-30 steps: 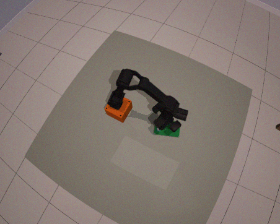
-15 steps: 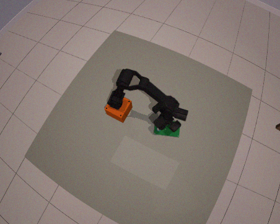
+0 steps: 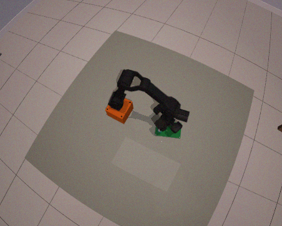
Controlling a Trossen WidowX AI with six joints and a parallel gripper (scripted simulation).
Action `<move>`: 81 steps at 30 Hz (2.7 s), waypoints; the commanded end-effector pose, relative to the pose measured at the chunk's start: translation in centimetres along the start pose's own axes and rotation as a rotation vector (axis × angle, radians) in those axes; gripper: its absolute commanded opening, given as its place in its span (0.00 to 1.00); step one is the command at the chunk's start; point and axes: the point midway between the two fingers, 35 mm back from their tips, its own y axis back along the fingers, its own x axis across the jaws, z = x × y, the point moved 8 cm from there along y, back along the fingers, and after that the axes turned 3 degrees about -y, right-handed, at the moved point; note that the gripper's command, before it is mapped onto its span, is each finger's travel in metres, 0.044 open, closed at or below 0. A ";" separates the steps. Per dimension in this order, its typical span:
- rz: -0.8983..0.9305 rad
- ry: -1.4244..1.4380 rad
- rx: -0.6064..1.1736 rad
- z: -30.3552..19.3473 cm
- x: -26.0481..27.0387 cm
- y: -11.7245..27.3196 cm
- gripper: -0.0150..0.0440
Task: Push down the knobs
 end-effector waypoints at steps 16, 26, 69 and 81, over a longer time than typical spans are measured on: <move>-0.004 0.001 -0.006 -0.1 0.2 -1.1 0.25; -0.004 0.001 -0.006 -0.1 0.2 -1.1 0.25; -0.004 0.001 -0.006 -0.1 0.2 -1.1 0.25; -0.004 0.001 -0.006 -0.1 0.3 0.8 0.25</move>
